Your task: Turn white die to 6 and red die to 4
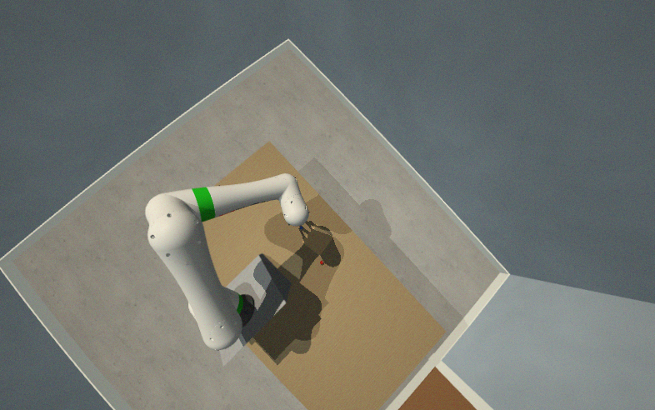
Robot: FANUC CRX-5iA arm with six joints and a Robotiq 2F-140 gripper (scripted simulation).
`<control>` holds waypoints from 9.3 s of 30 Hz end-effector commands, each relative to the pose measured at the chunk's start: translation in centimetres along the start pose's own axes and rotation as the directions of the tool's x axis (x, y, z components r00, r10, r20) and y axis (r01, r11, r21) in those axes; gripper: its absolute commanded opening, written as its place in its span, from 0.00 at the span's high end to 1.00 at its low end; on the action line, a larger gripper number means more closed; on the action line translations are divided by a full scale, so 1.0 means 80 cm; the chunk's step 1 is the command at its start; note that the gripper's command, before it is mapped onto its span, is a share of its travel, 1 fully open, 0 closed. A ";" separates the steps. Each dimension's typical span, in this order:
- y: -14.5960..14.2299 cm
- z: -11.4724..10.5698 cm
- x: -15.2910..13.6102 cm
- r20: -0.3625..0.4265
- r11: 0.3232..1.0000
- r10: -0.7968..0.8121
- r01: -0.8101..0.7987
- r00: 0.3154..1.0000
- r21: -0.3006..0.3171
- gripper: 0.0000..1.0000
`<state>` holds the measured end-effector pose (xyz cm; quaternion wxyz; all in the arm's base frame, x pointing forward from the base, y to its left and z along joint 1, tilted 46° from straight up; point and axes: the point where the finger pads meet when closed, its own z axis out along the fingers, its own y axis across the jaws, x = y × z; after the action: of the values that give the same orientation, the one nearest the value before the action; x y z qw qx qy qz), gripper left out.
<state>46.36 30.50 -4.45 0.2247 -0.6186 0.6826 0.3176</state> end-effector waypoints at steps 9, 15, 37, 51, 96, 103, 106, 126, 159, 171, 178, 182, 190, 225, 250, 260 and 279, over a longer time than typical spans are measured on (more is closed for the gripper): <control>0.000 0.000 0.000 0.000 1.000 0.000 0.000 1.000 0.000 0.81; 0.000 0.000 0.000 0.000 1.000 0.000 0.000 1.000 0.000 0.81; 0.000 0.000 0.000 0.000 1.000 0.000 0.000 1.000 0.000 0.93; 0.000 0.000 0.000 0.000 1.000 0.000 0.000 1.000 0.000 0.93; -0.045 -0.129 0.116 -0.006 0.995 -0.095 0.095 0.995 0.001 0.93; -0.061 -0.131 0.189 -0.002 0.989 -0.146 0.146 0.989 0.000 0.93; -0.064 -0.131 0.205 0.000 0.987 -0.158 0.158 0.987 0.000 0.93; -0.064 -0.114 0.205 0.000 0.987 -0.158 0.158 0.987 0.000 0.93; -0.065 -0.011 0.205 0.000 0.987 -0.158 0.158 0.987 0.000 0.93; -0.065 -0.011 0.205 0.000 0.987 -0.158 0.158 0.987 0.000 0.93; -0.065 -0.011 0.205 0.000 0.987 -0.158 0.158 0.987 0.000 0.93; -0.065 -0.011 0.205 0.000 0.987 -0.158 0.158 0.987 0.000 0.93; -0.065 -0.011 0.205 0.000 0.987 -0.158 0.158 0.987 0.000 0.93; -0.065 -0.006 0.205 0.000 0.987 -0.158 0.158 0.987 0.000 0.93; -0.065 -0.006 0.205 0.000 0.987 -0.158 0.158 0.987 0.000 0.93; -0.065 -0.006 0.205 0.000 0.987 -0.158 0.158 0.987 0.000 0.86; -0.065 -0.008 0.205 0.000 0.987 -0.158 0.158 0.987 0.000 0.81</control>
<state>49.32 18.48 -16.36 0.2492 -0.6707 0.6315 0.2988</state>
